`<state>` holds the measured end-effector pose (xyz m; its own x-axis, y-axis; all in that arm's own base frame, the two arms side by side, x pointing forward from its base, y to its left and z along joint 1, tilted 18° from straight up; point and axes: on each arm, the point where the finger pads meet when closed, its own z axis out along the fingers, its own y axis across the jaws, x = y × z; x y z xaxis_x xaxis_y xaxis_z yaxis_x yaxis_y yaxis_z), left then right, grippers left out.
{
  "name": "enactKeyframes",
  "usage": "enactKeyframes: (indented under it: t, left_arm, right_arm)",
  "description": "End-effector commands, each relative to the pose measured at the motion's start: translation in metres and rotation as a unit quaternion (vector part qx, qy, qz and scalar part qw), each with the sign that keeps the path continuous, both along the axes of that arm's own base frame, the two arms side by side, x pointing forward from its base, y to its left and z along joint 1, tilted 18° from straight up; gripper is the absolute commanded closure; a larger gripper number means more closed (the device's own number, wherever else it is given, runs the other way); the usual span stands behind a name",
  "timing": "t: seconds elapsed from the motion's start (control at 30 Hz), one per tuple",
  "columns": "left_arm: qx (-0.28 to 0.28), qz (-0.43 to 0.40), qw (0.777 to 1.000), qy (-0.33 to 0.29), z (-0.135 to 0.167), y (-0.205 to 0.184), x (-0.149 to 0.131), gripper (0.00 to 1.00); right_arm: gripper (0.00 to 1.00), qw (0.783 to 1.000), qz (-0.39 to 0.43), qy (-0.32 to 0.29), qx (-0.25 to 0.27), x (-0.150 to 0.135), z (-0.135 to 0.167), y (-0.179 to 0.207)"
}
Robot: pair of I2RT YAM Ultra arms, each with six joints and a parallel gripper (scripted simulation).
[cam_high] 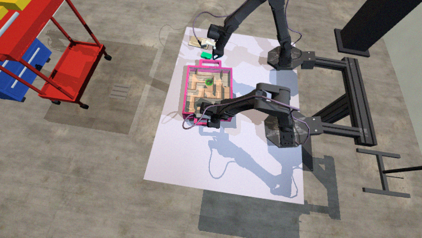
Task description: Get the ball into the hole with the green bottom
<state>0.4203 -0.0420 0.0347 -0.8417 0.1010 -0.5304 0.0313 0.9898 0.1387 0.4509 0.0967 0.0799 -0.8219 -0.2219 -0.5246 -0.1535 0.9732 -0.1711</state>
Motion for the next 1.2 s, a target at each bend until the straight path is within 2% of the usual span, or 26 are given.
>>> enactKeyframes:
  t: [0.0, 0.13, 0.23, 0.27, 0.33, 0.37, 0.63, 0.73, 1.17]
  left_arm:
    - [-0.008, -0.003, 1.0, -0.025, 0.007, -0.001, 0.02, 0.66]
    - [-0.007, -0.006, 1.0, -0.021, 0.001, -0.003, 0.019, 0.66]
    - [-0.013, -0.005, 0.999, -0.052, 0.027, -0.003, 0.026, 0.66]
    - [-0.01, -0.004, 0.999, -0.036, 0.014, -0.002, 0.022, 0.66]
    - [-0.007, -0.003, 1.0, -0.025, 0.008, -0.001, 0.017, 0.66]
    - [-0.008, -0.003, 0.999, -0.035, 0.012, -0.002, 0.022, 0.66]
    - [-0.007, -0.003, 1.0, -0.029, 0.011, -0.002, 0.02, 0.66]
    - [-0.007, -0.003, 1.0, -0.029, 0.011, -0.002, 0.02, 0.66]
    - [-0.007, -0.003, 1.0, -0.029, 0.011, -0.002, 0.02, 0.66]
  right_arm:
    - [0.66, 1.0, 0.004, -0.013, 0.006, 0.007, 0.011, 0.006]
    - [0.66, 1.0, 0.004, -0.013, 0.006, 0.007, 0.011, 0.006]
    - [0.66, 1.0, 0.004, -0.013, 0.006, 0.007, 0.011, 0.006]
    - [0.66, 1.0, 0.004, -0.013, 0.006, 0.007, 0.011, 0.006]
    - [0.66, 1.0, 0.0, -0.02, 0.008, 0.017, 0.009, 0.002]
    - [0.66, 1.0, 0.001, -0.01, 0.005, 0.012, 0.0, 0.0]
    - [0.66, 1.0, 0.001, -0.021, 0.008, 0.026, -0.004, 0.002]
    - [0.66, 1.0, 0.008, -0.021, 0.007, 0.022, -0.003, 0.007]
    - [0.66, 1.0, 0.003, -0.017, 0.007, 0.036, -0.025, 0.001]
